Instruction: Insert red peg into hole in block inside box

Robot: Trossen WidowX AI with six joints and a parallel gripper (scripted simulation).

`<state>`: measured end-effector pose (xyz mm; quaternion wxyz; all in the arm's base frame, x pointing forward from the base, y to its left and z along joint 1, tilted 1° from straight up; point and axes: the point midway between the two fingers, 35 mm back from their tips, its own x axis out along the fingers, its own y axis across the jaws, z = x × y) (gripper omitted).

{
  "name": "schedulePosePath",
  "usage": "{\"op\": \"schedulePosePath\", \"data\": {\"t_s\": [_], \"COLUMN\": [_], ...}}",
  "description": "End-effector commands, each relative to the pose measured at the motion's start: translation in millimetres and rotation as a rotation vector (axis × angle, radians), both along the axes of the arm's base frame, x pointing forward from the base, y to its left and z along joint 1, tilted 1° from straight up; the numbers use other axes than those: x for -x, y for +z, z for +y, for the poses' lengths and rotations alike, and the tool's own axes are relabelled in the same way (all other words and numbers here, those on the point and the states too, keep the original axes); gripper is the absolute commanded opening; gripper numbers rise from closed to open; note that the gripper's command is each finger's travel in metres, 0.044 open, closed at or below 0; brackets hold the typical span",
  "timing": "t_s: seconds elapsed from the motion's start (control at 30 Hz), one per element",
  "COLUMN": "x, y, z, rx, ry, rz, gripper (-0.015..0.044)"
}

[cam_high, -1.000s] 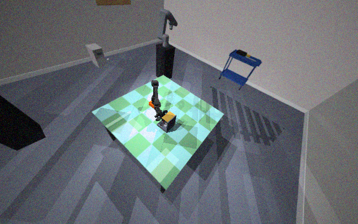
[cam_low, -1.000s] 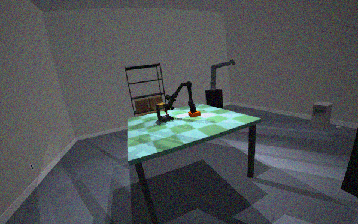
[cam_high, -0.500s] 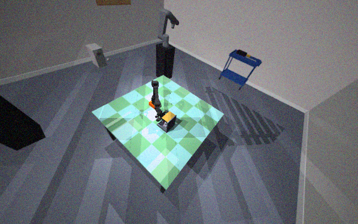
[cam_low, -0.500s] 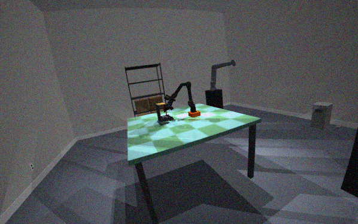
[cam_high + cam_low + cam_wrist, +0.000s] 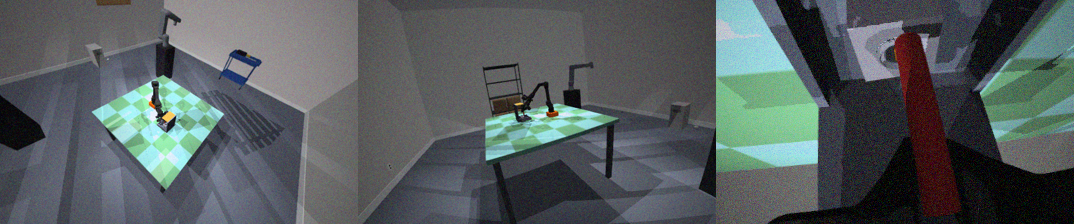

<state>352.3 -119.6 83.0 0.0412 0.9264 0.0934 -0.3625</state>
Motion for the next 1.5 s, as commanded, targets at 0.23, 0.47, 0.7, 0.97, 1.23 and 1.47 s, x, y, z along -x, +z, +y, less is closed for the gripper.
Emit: {"op": "schedulePosePath", "data": {"t_s": [0.23, 0.47, 0.7, 0.97, 1.23, 1.47], "x": [-7, -11, -14, -18, -22, -26], "y": [1, 1, 1, 2, 2, 2], "z": [1, 1, 1, 1, 1, 0], "rx": [0.0, 0.0, 0.0, 0.0, 0.0, 0.0], "ry": [-0.004, -0.004, -0.004, -0.004, -0.004, -0.004], "rz": [-0.002, -0.002, -0.002, -0.003, -0.003, -0.003], "gripper": [0.0, 0.0, 0.0, 0.0, 0.0, 0.0]}}
